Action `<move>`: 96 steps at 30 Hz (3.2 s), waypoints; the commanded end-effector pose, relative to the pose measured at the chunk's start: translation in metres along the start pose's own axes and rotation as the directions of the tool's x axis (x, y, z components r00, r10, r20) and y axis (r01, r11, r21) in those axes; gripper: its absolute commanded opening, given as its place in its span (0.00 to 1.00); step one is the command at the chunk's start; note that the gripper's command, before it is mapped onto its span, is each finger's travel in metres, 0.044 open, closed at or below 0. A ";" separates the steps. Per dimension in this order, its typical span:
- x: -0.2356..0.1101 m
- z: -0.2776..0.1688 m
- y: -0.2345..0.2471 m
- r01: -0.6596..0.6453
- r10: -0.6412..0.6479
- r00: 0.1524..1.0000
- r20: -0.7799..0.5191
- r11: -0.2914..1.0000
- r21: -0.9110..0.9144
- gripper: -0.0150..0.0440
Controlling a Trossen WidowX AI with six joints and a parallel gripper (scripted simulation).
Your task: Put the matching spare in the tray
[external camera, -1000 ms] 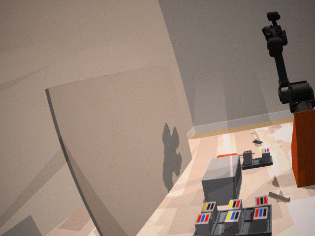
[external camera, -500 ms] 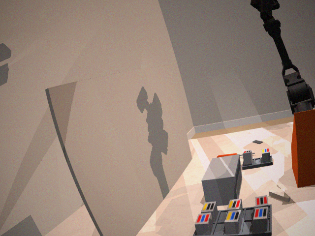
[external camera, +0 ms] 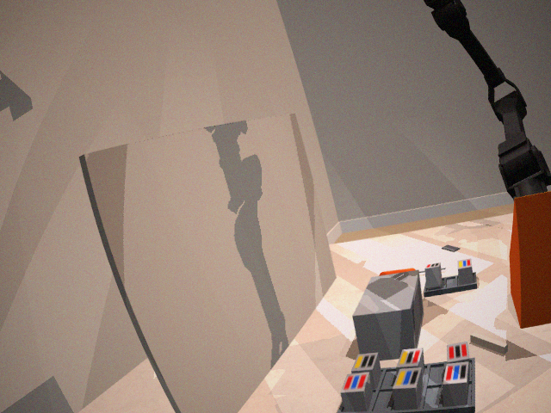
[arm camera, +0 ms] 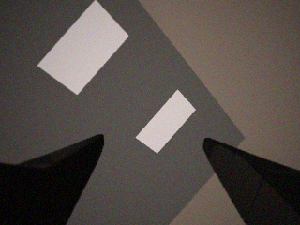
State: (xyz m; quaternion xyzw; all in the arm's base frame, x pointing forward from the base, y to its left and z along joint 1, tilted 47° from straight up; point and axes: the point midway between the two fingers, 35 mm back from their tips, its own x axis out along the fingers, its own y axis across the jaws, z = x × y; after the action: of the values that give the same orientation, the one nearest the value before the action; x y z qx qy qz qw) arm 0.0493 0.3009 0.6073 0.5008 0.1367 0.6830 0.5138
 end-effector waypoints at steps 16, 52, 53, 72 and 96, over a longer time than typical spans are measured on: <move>-0.010 0.036 -0.234 0.641 -0.632 0.767 0.115 0.763 -0.081 1.00; -0.453 0.060 -0.501 0.185 -0.275 -0.961 0.043 -0.745 -0.641 1.00; -0.455 0.060 -0.500 0.174 -0.264 -0.964 0.043 -0.742 -0.648 1.00; -0.455 0.060 -0.500 0.174 -0.264 -0.964 0.043 -0.742 -0.648 1.00; -0.529 -0.210 -0.506 -0.209 -0.269 -0.963 0.030 0.668 -0.714 1.00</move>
State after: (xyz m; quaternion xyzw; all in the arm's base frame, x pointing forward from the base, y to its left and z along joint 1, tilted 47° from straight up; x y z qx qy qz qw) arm 0.1531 0.1506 -0.1266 -0.7181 0.5853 0.2834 0.2477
